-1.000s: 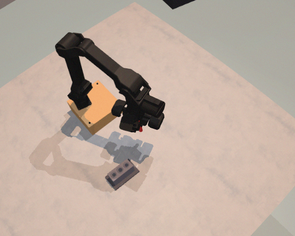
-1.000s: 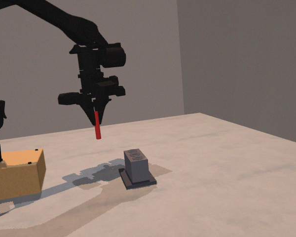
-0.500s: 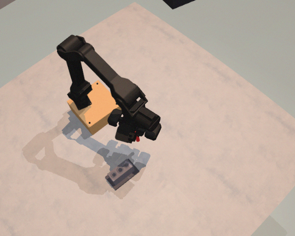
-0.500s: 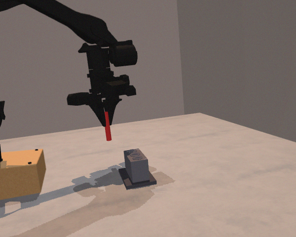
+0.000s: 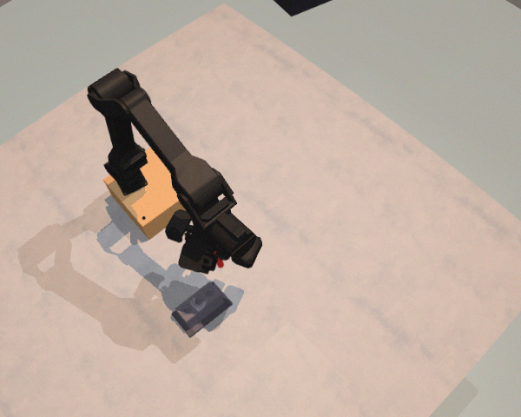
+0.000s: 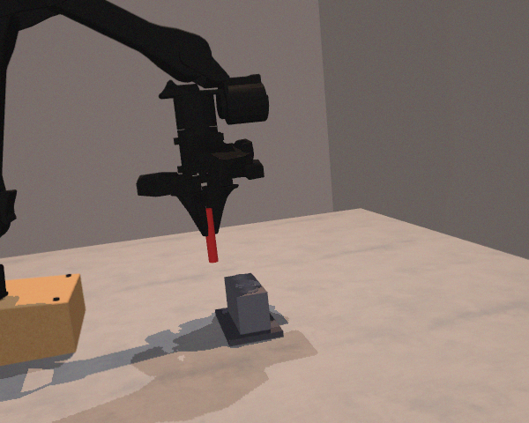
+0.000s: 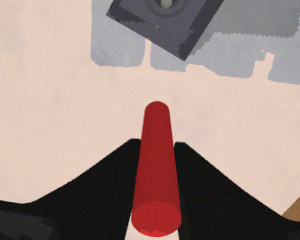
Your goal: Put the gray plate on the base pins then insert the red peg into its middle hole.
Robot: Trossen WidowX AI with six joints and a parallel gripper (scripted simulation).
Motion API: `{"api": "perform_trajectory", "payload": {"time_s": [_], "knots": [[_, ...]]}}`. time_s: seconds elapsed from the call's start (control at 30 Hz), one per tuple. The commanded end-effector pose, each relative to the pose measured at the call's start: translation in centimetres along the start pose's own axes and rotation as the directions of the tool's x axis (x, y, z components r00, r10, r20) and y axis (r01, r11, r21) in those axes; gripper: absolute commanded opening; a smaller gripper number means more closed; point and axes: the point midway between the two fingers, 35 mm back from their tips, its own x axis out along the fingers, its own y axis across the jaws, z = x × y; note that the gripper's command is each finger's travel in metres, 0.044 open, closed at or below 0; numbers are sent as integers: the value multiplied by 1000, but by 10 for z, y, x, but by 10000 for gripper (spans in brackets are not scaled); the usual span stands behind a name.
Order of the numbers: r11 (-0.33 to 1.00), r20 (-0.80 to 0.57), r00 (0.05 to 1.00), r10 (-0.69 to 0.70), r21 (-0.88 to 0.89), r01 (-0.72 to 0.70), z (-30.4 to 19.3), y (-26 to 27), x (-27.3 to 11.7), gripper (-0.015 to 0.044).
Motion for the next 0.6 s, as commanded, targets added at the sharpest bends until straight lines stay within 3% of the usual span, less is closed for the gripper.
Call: {"api": "perform_trajectory", "payload": {"time_s": [0.0,0.57], "knots": [[1000,-4,1000,-3,-5,3,10,0,0,0],[1000,-3,1000,-7,-21,7,63,-8,0,0]]}}
